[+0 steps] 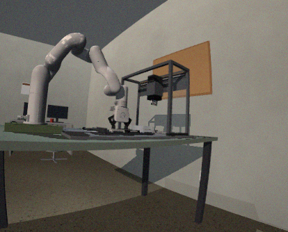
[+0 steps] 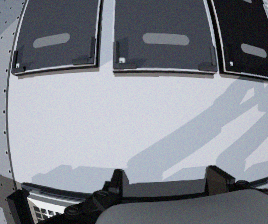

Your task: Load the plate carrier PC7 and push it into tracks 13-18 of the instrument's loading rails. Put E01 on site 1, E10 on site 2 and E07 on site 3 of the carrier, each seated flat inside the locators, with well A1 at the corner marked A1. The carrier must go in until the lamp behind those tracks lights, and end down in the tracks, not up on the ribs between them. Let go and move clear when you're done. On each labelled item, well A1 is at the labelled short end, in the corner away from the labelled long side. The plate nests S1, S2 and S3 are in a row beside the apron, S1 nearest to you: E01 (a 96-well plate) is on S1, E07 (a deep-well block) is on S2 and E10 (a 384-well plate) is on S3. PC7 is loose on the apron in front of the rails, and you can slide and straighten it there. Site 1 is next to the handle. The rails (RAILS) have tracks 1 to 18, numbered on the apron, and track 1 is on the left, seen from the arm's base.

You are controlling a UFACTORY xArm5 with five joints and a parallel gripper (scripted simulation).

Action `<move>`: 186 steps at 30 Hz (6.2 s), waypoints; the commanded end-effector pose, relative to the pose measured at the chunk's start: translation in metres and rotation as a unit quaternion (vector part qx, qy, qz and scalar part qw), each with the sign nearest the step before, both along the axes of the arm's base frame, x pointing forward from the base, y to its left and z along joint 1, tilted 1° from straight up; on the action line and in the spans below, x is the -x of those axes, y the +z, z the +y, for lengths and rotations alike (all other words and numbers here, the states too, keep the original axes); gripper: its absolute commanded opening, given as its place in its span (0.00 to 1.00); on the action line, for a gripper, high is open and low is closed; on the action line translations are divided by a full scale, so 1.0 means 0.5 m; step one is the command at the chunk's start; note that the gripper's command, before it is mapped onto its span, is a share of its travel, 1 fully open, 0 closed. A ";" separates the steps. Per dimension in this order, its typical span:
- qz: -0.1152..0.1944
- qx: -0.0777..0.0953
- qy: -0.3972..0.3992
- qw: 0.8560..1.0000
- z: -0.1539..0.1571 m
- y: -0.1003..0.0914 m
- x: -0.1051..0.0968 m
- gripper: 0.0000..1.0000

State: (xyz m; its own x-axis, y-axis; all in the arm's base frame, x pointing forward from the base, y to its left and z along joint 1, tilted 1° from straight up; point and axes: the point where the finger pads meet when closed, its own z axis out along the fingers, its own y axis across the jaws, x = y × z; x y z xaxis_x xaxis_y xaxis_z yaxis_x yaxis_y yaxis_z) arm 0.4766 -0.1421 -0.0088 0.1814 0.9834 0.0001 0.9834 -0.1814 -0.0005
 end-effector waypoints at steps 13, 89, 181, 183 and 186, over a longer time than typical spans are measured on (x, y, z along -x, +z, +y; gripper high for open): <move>-0.005 -0.009 0.000 1.000 -0.002 0.003 -0.003 1.00; -0.005 -0.009 0.000 1.000 0.015 0.144 -0.005 1.00; -0.005 -0.008 0.000 1.000 -0.370 0.226 0.066 1.00; -0.005 -0.008 0.000 1.000 -0.370 0.226 0.066 1.00; -0.005 -0.008 0.000 1.000 -0.370 0.226 0.066 1.00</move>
